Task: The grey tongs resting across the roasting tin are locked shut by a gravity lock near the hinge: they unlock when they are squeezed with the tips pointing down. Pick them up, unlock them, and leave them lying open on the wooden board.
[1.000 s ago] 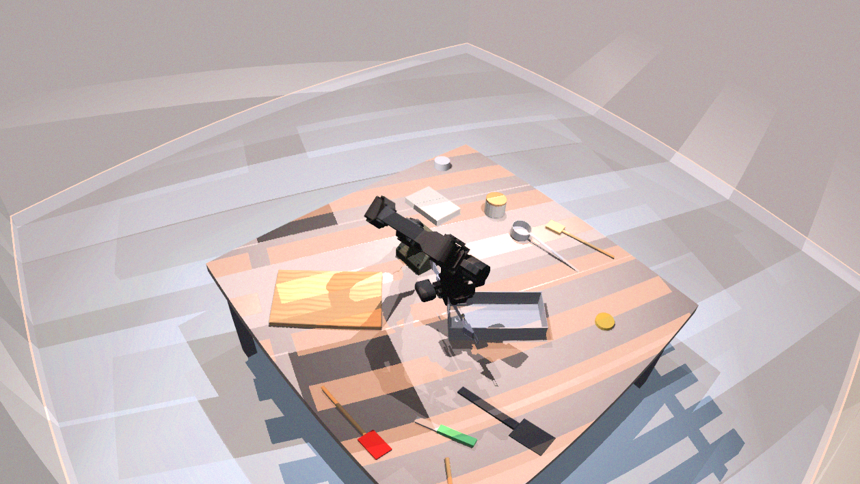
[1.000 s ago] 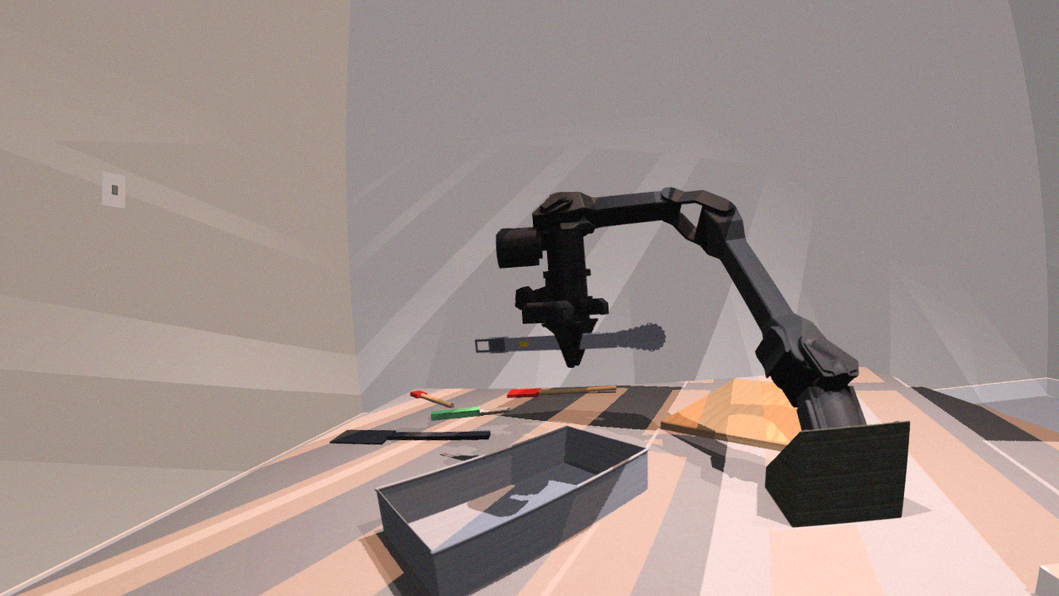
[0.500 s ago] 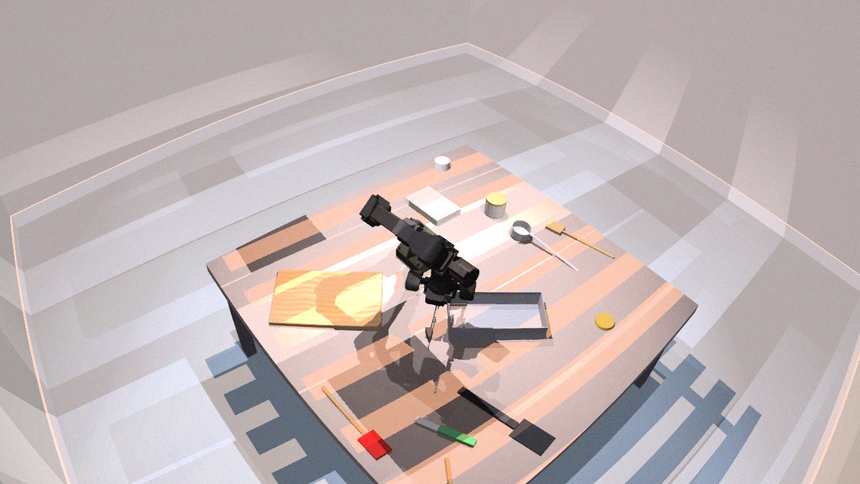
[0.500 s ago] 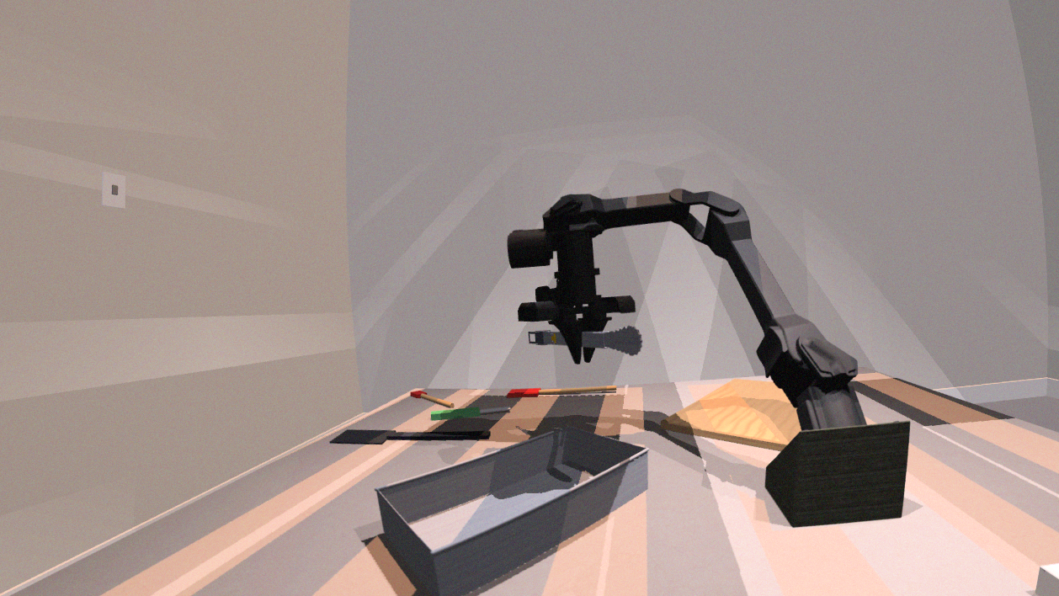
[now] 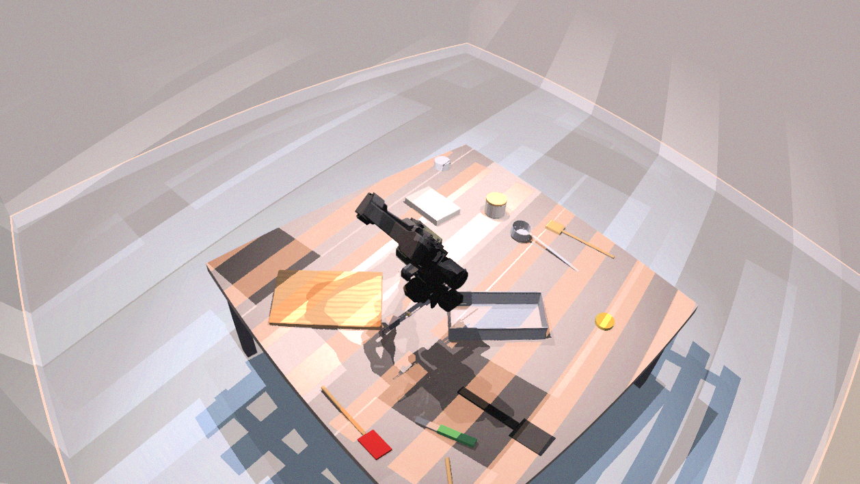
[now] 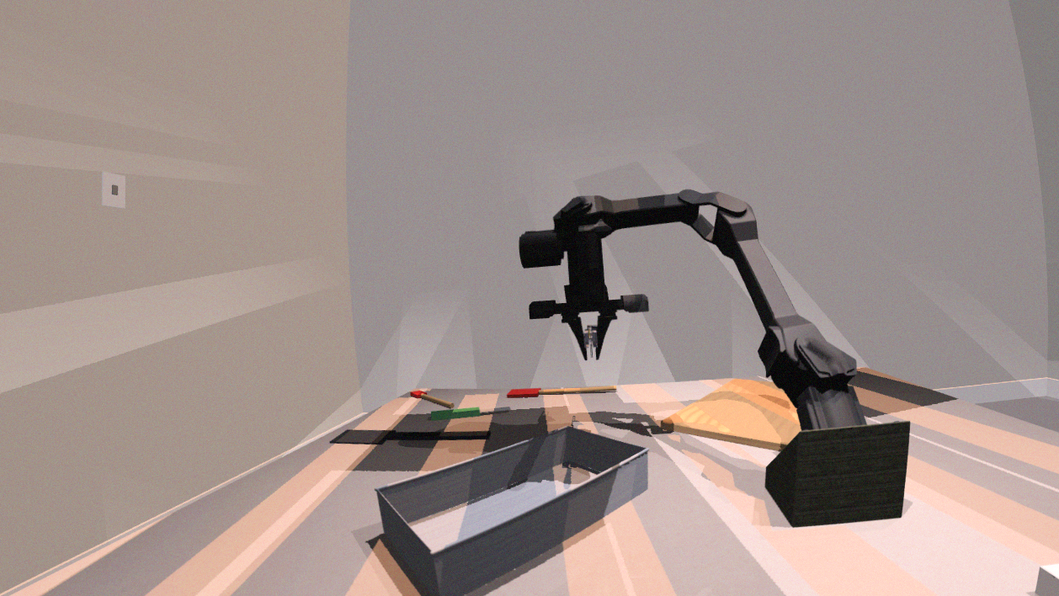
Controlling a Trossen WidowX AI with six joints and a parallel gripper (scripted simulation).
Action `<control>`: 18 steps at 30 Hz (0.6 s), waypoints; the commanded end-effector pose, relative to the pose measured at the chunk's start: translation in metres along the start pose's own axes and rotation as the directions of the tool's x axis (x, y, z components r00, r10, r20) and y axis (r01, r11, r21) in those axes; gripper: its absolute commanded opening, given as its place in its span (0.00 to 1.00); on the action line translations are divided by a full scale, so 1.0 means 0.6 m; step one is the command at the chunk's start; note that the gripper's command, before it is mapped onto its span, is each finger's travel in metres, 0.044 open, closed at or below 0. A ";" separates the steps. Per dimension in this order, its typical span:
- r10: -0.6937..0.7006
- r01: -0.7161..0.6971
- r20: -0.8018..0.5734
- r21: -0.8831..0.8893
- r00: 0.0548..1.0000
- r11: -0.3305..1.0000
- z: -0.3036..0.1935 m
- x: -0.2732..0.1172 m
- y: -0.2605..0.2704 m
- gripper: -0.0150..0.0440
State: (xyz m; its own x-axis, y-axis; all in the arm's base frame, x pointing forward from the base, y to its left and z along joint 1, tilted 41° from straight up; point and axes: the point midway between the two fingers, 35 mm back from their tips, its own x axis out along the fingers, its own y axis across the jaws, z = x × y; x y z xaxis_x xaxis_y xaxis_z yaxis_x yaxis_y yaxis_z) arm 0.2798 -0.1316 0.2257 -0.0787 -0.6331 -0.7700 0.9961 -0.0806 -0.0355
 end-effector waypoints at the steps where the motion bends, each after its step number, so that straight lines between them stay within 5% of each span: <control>1: 0.005 -0.007 0.009 0.192 1.000 0.981 0.014 -0.004 -0.011 0.00; 18: 0.003 -0.015 0.018 0.759 1.000 0.651 0.050 -0.007 -0.044 0.00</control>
State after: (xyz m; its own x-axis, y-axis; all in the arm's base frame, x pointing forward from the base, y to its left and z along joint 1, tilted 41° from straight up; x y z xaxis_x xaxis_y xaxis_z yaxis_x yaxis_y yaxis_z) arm 0.2591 -0.1474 0.2428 -0.0798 -0.6398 -0.7644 0.7317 -0.5584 0.3910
